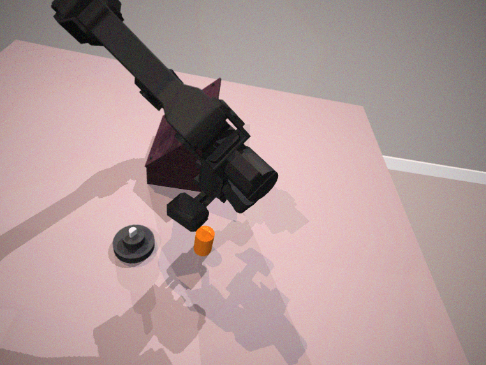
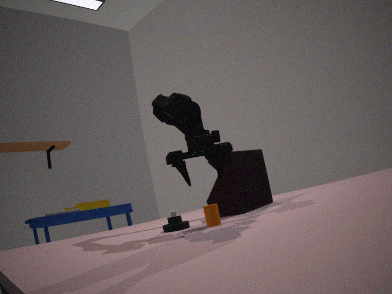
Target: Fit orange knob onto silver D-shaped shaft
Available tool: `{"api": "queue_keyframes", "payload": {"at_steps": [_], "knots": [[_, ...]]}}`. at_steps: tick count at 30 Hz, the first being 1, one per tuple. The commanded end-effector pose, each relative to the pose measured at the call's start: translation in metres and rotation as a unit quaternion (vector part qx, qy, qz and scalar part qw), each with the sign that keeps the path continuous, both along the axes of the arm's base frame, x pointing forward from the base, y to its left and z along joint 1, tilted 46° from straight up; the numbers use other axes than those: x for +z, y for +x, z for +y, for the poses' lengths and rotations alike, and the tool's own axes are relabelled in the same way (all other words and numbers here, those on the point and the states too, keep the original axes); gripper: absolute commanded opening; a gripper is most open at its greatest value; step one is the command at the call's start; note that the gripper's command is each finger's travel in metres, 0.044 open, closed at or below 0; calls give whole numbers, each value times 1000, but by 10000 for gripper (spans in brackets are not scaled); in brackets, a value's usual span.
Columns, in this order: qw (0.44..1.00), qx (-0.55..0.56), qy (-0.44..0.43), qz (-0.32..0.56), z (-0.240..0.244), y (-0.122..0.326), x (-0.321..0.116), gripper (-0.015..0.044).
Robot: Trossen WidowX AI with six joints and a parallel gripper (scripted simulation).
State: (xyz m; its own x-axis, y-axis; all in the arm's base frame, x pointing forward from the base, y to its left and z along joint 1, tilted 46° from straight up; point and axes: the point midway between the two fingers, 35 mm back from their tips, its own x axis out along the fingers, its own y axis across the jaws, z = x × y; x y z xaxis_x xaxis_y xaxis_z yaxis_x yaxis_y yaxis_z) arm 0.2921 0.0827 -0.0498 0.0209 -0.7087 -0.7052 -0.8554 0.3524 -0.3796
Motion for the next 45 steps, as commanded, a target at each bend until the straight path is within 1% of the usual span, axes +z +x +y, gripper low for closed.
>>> {"api": "queue_keyframes", "payload": {"at_steps": [1, 3, 6, 8, 11, 22, 42, 45], "knots": [[984, -124, 1, -128, 0, 1, 1, 440], [961, -192, 4, -197, 0, 1, 0, 440], [910, -291, 7, -296, -1, 1, 0, 440], [864, -353, 9, -359, -1, 1, 0, 440], [780, -439, 12, -446, -1, 1, 0, 440], [584, -570, 17, -578, -1, 1, 0, 440], [580, -572, 17, -580, -1, 1, 0, 440], [580, -572, 17, -580, -18, 2, -16, 440]]}}
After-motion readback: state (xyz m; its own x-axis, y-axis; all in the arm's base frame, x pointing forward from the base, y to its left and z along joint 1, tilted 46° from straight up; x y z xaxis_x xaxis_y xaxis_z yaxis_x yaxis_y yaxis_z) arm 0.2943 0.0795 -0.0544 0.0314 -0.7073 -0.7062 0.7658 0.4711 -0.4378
